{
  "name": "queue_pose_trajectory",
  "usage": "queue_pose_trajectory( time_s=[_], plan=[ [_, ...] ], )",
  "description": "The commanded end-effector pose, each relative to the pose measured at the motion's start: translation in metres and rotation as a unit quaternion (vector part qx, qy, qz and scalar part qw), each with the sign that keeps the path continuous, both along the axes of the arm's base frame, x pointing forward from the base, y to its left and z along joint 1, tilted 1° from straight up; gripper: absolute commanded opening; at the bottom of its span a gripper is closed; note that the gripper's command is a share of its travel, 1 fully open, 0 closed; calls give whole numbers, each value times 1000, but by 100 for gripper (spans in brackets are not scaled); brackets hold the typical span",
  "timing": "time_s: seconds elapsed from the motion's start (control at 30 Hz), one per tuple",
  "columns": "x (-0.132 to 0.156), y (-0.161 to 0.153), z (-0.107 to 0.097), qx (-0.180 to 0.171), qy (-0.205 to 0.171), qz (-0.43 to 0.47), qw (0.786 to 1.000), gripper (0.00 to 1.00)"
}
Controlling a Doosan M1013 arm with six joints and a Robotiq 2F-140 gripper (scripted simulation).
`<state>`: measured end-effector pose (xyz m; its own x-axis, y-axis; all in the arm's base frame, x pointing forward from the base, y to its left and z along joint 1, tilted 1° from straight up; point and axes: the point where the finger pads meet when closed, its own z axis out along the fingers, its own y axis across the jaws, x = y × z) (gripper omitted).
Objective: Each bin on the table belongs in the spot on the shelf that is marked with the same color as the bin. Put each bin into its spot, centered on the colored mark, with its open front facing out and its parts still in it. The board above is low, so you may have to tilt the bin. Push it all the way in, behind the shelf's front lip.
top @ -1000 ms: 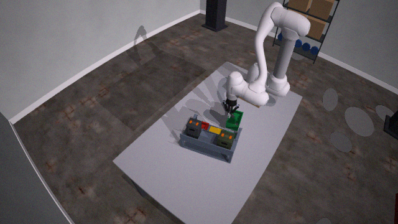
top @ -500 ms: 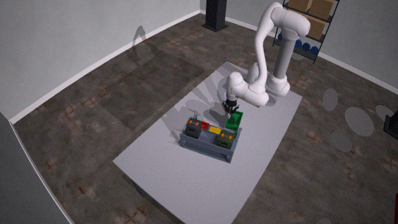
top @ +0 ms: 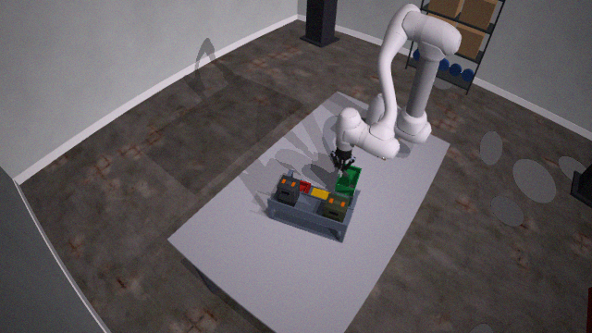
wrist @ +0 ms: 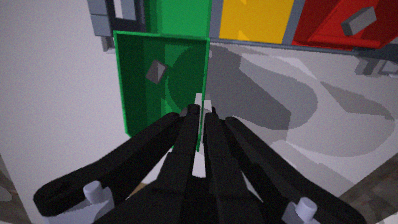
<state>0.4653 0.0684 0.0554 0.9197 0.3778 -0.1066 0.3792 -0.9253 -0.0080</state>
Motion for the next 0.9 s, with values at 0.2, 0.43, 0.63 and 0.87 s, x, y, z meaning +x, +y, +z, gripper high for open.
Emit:
queue_pose_trajectory(
  time_s=[0.2,0.43,0.63,0.87],
  plan=[
    [8,3,0,0,0,0,1000,10],
    [12,5,0,0,0,0,1000,10],
    [19,8,0,0,0,0,1000,10],
    [26,11,0,0,0,0,1000,10]
  ],
)
